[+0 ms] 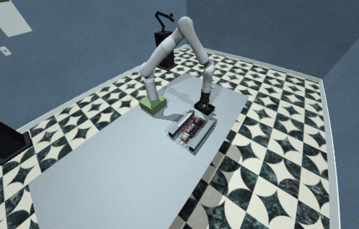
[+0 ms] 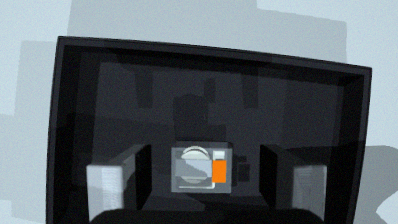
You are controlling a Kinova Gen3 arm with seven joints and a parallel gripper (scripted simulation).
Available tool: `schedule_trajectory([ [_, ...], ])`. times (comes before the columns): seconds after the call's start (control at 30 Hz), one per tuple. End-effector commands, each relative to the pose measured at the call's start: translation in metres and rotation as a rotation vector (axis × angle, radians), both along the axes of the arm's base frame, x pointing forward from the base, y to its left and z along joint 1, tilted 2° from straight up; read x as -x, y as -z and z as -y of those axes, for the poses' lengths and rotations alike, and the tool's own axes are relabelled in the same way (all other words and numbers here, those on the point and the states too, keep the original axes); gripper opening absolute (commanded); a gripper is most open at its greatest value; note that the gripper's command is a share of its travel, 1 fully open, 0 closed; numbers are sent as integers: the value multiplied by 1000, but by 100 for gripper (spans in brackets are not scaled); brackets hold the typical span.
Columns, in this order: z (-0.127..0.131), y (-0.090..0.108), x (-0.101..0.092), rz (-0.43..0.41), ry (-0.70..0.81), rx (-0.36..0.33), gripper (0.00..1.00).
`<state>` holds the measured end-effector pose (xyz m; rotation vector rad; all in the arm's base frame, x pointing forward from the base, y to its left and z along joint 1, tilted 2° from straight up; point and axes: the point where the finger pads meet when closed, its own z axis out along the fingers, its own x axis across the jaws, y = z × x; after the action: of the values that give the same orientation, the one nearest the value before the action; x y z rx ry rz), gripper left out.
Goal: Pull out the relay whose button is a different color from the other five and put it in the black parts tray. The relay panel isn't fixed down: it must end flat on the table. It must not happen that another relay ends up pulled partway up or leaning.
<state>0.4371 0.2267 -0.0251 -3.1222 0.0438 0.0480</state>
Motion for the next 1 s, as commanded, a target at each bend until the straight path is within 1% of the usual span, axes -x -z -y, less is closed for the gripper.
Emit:
schedule_trajectory([
  [0.0,0,-2,-1,2,0,-1,98],
  [0.97,0,-9,-1,2,0,-1,98],
])
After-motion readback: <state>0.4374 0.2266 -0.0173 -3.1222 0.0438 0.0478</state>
